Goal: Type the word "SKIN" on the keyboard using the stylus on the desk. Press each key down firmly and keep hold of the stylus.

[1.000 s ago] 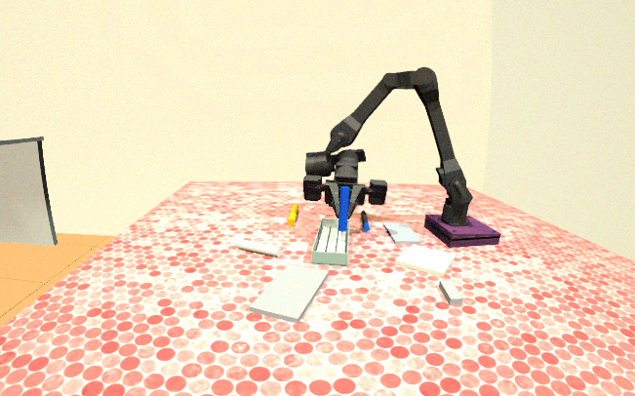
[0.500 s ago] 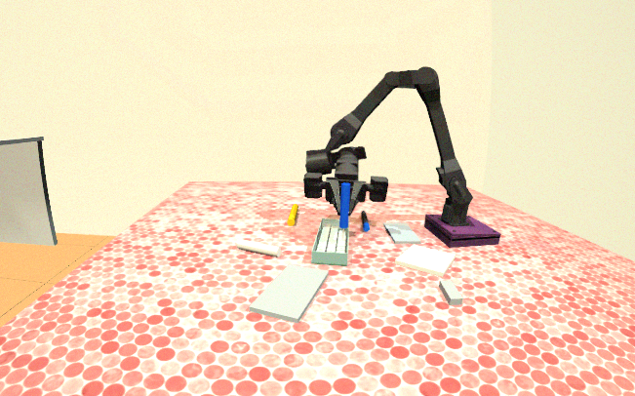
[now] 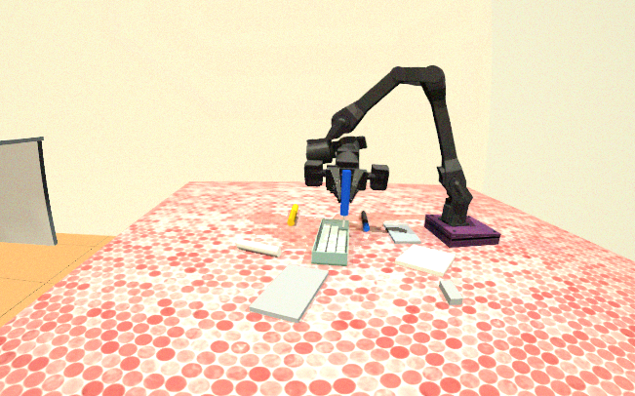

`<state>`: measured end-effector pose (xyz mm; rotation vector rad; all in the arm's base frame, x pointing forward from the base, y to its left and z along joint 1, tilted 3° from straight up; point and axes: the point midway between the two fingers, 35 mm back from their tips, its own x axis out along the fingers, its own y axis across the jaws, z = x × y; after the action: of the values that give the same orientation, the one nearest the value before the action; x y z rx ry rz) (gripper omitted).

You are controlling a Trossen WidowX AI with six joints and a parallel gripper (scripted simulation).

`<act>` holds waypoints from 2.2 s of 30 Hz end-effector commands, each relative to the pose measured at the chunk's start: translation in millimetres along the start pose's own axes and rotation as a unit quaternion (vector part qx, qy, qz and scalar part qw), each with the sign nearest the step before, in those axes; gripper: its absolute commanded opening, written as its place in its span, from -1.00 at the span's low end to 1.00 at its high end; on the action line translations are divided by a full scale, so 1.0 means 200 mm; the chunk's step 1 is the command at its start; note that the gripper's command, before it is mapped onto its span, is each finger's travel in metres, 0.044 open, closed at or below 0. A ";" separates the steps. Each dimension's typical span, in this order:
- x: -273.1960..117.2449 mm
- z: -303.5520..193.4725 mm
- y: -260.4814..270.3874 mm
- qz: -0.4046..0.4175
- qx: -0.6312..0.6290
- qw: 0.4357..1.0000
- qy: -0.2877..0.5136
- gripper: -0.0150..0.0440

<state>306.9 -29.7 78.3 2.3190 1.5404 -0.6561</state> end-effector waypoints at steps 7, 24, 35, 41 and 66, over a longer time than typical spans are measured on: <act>-0.03 0.01 0.02 0.001 0.000 1.000 -0.002 -0.49; -0.33 0.17 0.16 0.002 0.002 1.000 -0.007 -0.49; -0.46 0.24 0.19 0.001 0.001 1.000 -0.001 -0.49; -0.41 0.31 0.19 0.002 0.001 1.000 -0.002 -0.49; -0.41 0.33 0.20 0.002 0.001 1.000 -0.002 -0.22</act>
<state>302.2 -139.6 65.2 2.3298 1.5334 -0.6624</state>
